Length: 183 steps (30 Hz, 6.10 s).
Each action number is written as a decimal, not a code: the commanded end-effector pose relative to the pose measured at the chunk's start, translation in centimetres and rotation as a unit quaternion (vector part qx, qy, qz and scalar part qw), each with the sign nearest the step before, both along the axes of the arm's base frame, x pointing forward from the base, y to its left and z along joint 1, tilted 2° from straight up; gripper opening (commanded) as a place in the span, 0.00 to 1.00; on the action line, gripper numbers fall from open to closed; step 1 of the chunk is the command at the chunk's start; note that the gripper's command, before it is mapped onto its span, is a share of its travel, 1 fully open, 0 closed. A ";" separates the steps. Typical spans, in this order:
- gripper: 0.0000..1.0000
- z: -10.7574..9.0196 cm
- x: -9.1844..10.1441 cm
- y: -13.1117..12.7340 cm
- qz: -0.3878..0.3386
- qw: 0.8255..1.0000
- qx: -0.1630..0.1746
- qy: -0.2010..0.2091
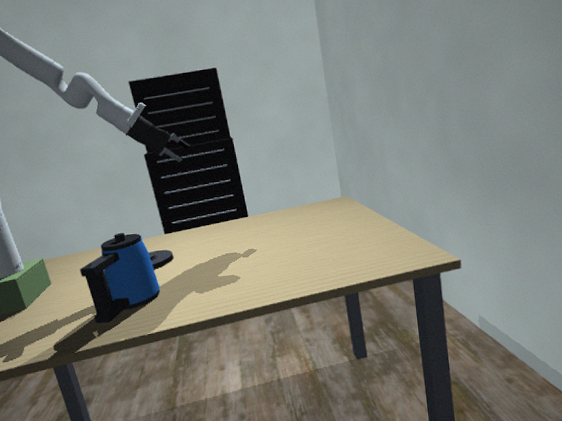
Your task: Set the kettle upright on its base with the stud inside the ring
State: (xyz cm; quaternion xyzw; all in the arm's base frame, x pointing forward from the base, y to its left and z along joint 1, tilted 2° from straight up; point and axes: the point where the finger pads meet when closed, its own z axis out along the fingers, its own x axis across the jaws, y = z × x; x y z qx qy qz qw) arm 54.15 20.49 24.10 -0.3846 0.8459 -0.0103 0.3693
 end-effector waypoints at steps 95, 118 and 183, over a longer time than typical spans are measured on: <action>1.00 2.7 3.9 -0.4 0.069 0.995 -0.034 -0.061; 1.00 4.5 6.4 -1.3 0.129 0.983 -0.075 -0.107; 1.00 5.9 9.6 -7.6 0.403 0.848 -0.278 -0.205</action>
